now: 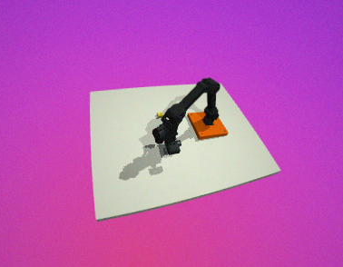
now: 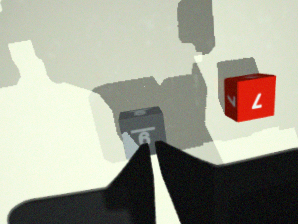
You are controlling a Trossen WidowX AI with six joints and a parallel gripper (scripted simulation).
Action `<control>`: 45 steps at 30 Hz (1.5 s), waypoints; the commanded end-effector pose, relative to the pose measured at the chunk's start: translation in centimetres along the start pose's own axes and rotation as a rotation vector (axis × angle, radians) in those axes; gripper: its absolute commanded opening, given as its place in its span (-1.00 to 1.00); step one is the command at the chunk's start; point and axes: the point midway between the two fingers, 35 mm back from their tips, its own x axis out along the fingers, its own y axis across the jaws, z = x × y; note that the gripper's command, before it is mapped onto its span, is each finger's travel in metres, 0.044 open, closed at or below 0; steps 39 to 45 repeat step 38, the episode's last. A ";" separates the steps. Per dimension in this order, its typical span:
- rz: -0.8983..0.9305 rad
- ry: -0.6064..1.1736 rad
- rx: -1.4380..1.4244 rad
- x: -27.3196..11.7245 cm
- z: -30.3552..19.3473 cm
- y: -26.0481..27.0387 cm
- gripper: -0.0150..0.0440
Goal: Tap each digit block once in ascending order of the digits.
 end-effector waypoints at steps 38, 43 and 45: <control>0.004 0.012 0.004 -8.8 -9.3 4.8 0.82; 0.004 0.012 0.004 -8.8 -9.3 4.8 0.82; 0.004 0.012 0.004 -8.8 -9.3 4.8 0.82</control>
